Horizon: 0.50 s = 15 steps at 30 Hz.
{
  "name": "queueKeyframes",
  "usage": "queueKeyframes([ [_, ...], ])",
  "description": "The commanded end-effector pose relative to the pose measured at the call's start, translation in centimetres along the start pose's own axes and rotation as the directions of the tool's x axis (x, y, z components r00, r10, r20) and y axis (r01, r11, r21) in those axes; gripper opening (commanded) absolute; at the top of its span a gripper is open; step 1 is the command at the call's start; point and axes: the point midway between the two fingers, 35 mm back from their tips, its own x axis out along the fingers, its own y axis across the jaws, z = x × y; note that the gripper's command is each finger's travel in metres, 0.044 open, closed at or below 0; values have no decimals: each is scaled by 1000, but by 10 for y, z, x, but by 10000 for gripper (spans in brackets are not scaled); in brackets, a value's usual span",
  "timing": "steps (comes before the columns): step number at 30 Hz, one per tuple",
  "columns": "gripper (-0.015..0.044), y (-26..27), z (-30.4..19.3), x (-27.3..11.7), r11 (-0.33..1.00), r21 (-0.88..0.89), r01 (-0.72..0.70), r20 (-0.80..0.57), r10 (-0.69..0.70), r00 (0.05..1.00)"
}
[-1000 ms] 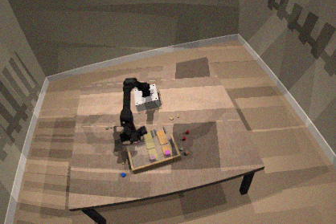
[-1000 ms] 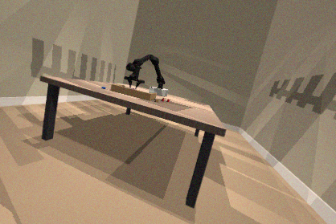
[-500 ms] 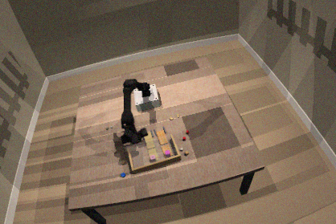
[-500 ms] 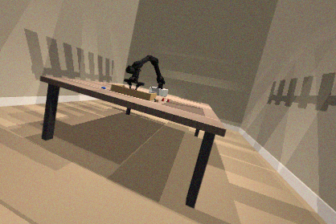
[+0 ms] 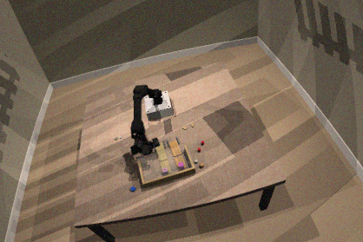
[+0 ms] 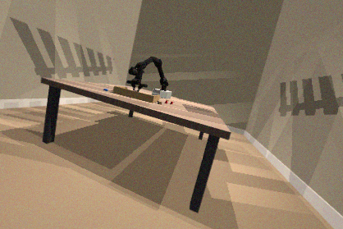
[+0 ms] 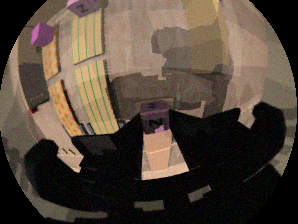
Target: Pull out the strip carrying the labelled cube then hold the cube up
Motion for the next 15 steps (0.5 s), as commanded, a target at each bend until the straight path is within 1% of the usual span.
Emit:
queueKeyframes([
  [1,0,4,-8,-9,1000,0,2,3,-2,1000],
  [15,0,26,-51,-41,1000,0,3,1,-3,1000],
])
